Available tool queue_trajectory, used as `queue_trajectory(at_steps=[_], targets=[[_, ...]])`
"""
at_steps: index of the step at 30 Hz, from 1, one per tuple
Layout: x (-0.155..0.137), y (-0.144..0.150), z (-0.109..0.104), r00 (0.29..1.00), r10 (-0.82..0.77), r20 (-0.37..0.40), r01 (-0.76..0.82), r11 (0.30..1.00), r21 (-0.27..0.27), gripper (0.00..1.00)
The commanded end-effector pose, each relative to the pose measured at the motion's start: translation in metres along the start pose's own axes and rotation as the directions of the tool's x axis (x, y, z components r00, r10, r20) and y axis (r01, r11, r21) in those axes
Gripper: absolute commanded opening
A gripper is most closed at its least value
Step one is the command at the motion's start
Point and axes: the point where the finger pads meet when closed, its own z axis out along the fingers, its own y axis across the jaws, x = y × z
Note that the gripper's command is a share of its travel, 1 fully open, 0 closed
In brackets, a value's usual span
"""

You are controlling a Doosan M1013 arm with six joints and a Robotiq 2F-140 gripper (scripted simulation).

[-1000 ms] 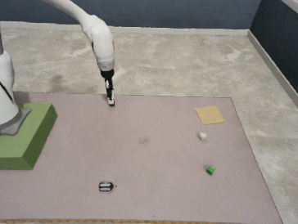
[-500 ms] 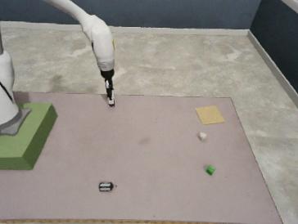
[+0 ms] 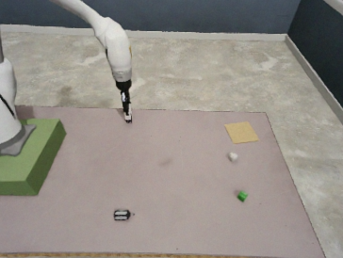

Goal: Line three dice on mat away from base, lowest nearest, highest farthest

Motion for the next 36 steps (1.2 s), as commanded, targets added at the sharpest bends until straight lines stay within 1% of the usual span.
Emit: queue_trajectory(at_steps=[1,9,14,16,27,36], targets=[[0.0,0.0,-0.001,1.0,0.0,-0.001,0.0,1.0,0.001,0.35],[0.0,0.0,0.002,1.0,0.0,-0.001,0.0,1.0,0.001,0.35],[0.0,0.0,0.009,1.0,0.0,-0.001,0.0,1.0,0.001,0.35],[0.0,0.0,0.009,1.0,0.0,-0.001,0.0,1.0,0.001,0.35],[0.0,0.0,0.031,1.0,0.0,-0.001,0.0,1.0,0.001,0.35],[0.0,0.0,0.036,1.0,0.0,-0.001,0.0,1.0,0.001,0.35]])
